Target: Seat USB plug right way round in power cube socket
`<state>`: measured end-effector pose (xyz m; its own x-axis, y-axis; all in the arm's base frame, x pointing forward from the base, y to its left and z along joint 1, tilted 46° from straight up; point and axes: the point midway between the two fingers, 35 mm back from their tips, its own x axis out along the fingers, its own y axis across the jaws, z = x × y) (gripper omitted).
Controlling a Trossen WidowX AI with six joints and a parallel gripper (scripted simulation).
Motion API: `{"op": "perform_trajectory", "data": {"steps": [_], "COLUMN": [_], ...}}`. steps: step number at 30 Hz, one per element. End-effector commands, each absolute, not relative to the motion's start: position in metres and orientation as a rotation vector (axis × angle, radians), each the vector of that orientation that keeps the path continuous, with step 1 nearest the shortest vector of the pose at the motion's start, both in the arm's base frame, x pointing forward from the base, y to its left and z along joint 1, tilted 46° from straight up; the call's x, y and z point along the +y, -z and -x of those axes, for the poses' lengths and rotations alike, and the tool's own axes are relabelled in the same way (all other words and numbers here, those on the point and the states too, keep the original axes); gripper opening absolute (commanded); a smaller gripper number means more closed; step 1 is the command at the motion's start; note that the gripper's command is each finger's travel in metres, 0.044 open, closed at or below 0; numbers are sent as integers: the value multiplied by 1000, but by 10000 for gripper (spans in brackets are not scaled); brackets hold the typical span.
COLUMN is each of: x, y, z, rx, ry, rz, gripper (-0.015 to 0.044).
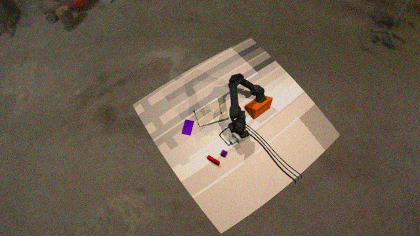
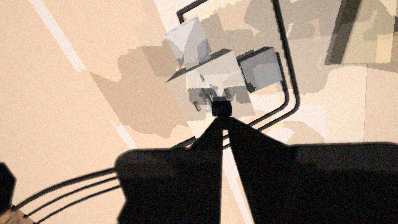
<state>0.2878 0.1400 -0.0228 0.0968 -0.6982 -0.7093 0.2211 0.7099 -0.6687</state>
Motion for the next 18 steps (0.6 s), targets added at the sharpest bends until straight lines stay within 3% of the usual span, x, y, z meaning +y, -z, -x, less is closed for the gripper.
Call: {"op": "perform_trajectory", "data": {"steps": [1,18], "x": [140,140], "y": [23,23], "z": [-288,-288], "rx": [1257,1045], "ry": [789,1040], "rz": [352,-9], "gripper": [0,0]}}
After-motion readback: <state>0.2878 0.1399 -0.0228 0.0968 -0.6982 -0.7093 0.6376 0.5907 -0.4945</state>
